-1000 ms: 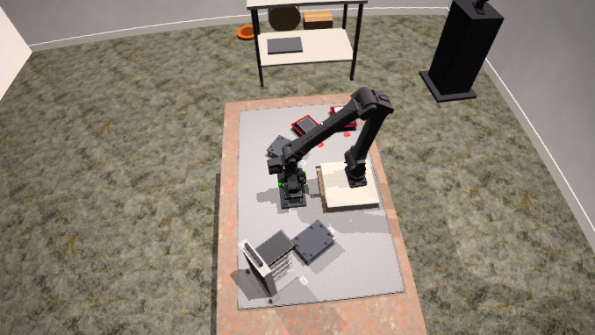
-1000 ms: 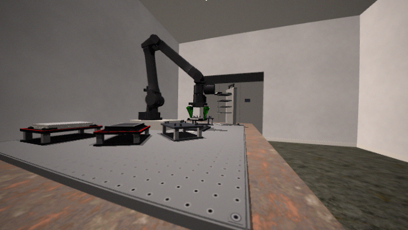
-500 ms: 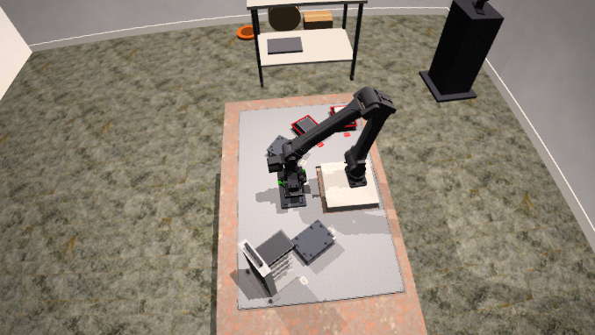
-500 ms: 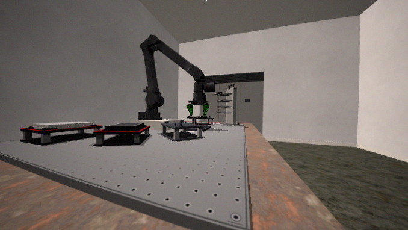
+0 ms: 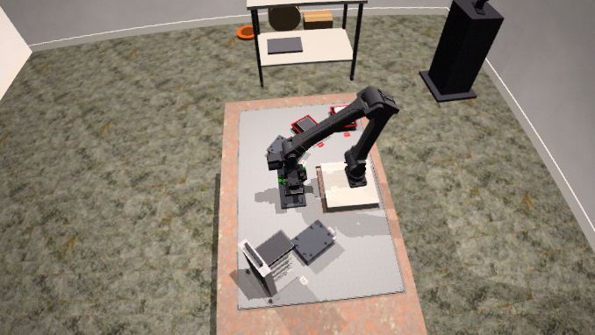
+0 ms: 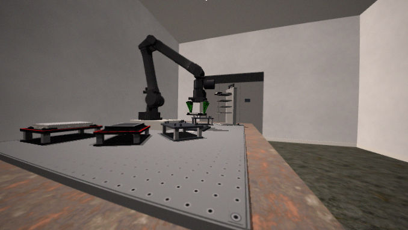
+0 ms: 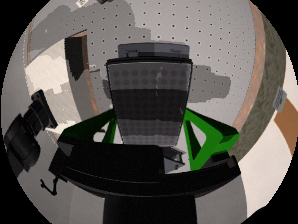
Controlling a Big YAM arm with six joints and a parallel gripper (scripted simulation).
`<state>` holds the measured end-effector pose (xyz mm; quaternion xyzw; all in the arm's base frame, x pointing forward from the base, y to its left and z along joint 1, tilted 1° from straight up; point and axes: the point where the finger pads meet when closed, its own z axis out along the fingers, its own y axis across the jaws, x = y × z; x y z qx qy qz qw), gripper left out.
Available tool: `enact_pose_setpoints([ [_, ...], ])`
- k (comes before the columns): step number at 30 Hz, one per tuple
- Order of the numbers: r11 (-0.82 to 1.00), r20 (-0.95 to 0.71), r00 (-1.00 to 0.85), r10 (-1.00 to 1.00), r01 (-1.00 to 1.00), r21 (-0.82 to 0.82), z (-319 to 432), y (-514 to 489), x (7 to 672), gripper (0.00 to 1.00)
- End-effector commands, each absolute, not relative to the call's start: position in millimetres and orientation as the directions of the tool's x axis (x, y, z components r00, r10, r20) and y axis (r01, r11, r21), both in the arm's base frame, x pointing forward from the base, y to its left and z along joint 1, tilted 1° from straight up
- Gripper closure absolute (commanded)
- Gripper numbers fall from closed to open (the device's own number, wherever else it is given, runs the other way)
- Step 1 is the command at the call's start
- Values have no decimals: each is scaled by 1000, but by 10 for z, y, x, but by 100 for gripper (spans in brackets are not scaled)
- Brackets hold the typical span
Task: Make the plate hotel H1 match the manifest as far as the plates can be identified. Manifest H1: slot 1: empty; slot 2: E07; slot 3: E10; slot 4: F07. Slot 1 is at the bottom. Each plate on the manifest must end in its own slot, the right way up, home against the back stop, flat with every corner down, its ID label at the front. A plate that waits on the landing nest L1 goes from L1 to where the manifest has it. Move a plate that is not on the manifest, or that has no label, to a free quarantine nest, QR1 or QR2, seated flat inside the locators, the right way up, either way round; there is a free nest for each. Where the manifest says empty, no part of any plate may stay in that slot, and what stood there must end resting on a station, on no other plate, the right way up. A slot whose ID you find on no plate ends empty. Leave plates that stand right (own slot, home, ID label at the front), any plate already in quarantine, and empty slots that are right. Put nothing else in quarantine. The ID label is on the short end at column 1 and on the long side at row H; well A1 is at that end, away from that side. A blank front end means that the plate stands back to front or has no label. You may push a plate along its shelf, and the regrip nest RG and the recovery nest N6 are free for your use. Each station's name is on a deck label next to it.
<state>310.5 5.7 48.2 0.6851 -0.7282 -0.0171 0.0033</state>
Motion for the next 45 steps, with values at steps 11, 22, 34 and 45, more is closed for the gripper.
enact_pose_setpoints([
  [11, 62, -27, -61, -998, -996, -58, 1090, 7, 3395, 14],
  [22, 62, -27, -61, -998, -996, -60, 1343, 2, 3384, 14],
  [34, 62, -27, -61, -998, -996, -61, 1677, -6, 3367, 14],
  [45, 62, -27, -61, -998, -996, -62, 1925, -11, 3351, 14],
])
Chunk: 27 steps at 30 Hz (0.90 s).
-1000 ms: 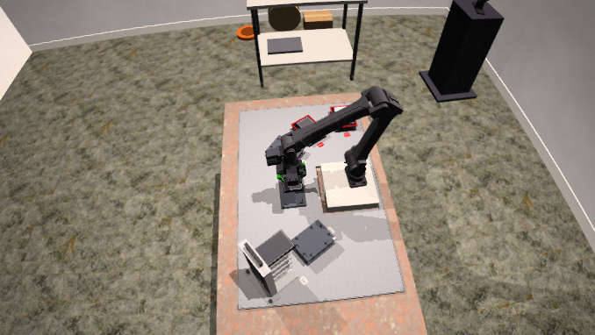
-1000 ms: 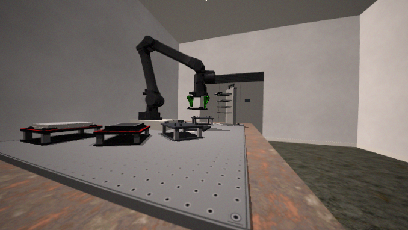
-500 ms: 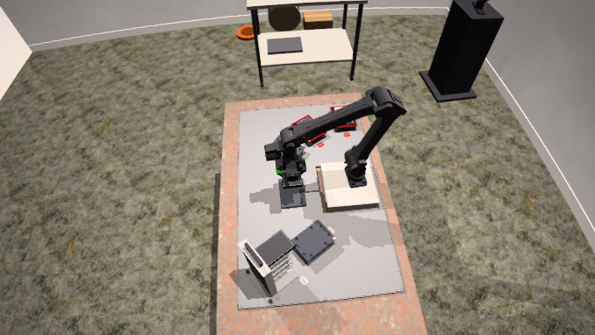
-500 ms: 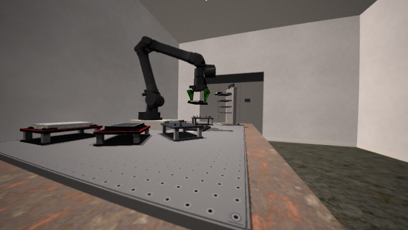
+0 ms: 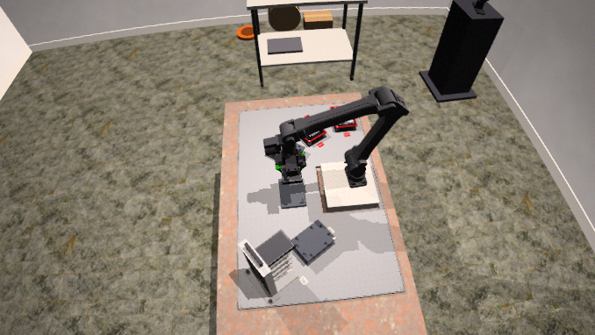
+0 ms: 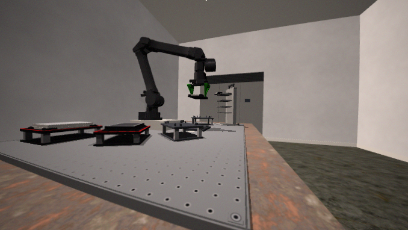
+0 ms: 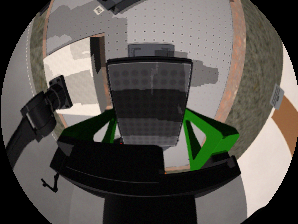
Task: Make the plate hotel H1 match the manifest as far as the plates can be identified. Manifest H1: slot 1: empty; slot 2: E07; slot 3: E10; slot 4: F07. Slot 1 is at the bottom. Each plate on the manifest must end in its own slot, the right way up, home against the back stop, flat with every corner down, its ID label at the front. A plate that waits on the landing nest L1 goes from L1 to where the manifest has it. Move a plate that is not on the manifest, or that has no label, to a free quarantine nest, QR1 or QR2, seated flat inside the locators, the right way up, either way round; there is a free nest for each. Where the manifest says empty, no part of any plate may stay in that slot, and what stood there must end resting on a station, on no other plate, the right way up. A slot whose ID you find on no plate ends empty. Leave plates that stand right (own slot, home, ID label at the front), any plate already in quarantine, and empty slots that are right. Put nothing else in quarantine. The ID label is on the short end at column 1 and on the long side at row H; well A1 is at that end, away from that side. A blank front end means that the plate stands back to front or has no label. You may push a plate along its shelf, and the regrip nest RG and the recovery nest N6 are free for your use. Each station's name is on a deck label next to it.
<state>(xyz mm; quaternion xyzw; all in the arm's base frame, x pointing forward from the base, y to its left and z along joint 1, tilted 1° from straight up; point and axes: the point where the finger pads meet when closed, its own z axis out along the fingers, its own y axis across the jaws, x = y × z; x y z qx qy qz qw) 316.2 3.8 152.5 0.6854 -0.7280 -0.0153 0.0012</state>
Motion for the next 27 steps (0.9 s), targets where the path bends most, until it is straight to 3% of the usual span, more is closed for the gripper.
enact_pose_setpoints([
  [1, 62, -27, -61, -998, -996, -63, 1953, -11, 3350, 14],
  [17, 63, -27, -61, -998, -996, -63, 2291, -18, 3327, 14],
  [27, 210, -41, -209, -977, -977, -41, 2209, 373, 3437, 14],
])
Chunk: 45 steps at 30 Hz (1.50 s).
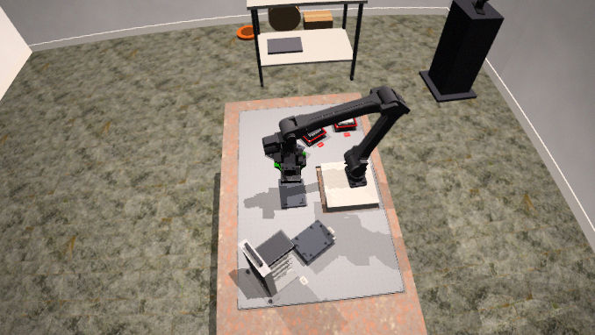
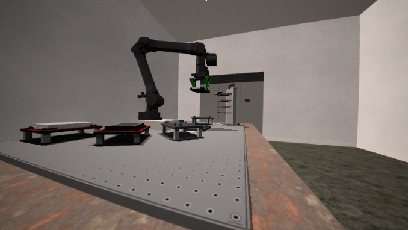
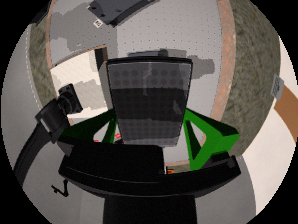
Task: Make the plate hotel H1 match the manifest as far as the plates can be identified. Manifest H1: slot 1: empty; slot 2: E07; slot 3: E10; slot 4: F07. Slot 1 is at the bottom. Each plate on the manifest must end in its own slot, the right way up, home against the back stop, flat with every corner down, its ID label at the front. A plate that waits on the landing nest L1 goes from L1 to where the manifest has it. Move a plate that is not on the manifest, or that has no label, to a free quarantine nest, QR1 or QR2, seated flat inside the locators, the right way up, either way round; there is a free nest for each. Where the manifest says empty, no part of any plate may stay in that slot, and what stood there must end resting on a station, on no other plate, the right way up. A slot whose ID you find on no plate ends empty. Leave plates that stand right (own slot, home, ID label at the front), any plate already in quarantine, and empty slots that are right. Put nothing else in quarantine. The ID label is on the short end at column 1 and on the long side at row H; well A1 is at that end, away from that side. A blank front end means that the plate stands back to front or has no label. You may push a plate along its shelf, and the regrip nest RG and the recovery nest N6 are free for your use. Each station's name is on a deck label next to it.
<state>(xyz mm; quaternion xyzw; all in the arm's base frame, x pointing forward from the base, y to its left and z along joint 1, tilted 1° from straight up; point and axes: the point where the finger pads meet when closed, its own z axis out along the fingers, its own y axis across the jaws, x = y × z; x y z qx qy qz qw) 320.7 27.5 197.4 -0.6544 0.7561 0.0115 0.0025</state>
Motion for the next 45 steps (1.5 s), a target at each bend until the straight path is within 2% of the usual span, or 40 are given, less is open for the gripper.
enact_pose_setpoints([
  [1, 210, -41, -209, -977, -977, -41, 2209, 373, 3437, 14],
  [26, 531, -71, -529, -846, -847, -24, 2229, 1189, 3492, 14],
  [35, 545, -73, -543, -837, -838, -18, 2234, 1435, 3472, 14],
  [45, 676, -79, -674, -734, -737, -1, 2244, 1779, 3392, 14],
])
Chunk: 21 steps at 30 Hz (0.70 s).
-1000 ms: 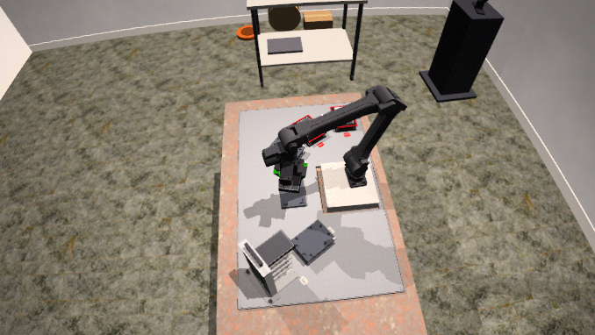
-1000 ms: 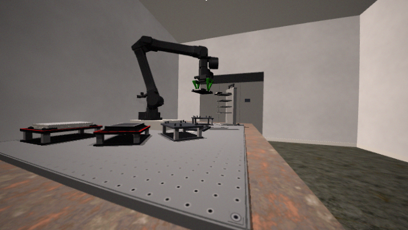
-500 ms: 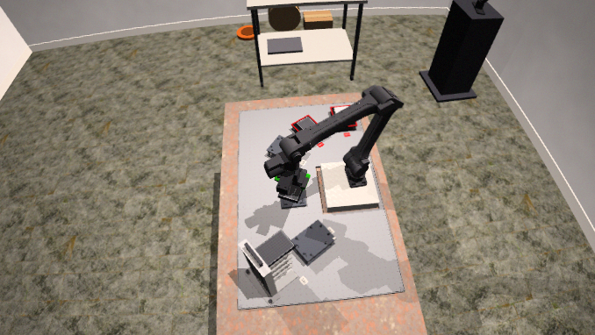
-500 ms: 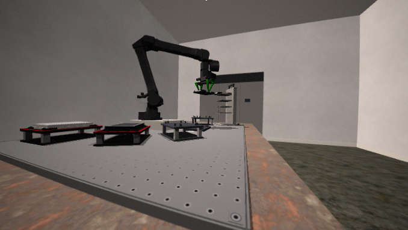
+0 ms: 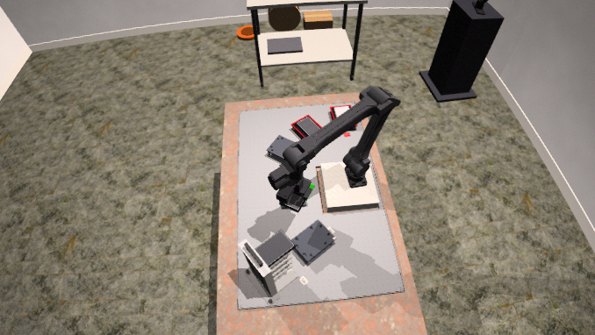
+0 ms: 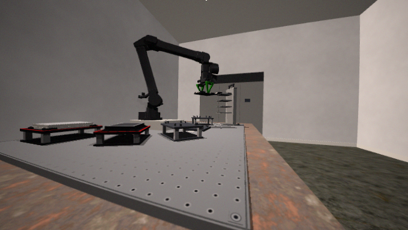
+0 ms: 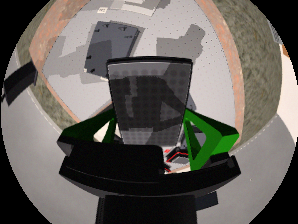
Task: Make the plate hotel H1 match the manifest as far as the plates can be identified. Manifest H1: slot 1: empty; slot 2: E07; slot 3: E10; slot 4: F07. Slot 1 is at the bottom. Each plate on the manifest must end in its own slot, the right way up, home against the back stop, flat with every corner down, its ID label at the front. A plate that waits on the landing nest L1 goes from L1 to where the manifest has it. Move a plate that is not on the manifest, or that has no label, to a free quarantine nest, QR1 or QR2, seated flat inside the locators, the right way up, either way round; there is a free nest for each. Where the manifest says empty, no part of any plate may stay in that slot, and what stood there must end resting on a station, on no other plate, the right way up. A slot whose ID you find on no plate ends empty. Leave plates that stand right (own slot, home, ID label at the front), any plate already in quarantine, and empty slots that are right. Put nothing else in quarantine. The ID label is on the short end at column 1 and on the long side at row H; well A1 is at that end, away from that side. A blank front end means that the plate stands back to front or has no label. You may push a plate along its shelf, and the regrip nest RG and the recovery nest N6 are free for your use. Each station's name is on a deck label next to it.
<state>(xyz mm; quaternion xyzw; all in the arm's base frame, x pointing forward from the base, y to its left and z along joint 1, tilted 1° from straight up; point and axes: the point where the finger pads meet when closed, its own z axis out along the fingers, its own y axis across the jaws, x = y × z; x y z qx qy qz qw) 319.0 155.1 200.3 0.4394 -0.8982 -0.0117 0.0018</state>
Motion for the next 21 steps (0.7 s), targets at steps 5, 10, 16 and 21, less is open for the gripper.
enact_pose_setpoints([
  [5, 723, -79, -721, -688, -691, 7, 2248, 1951, 3350, 14],
  [10, 723, -77, -722, -688, -691, 9, 2249, 2051, 3319, 14],
  [16, 739, -80, -737, -671, -674, 14, 2255, 2256, 3266, 14],
  [21, 812, -76, -811, -580, -583, 26, 2258, 2410, 3182, 14],
])
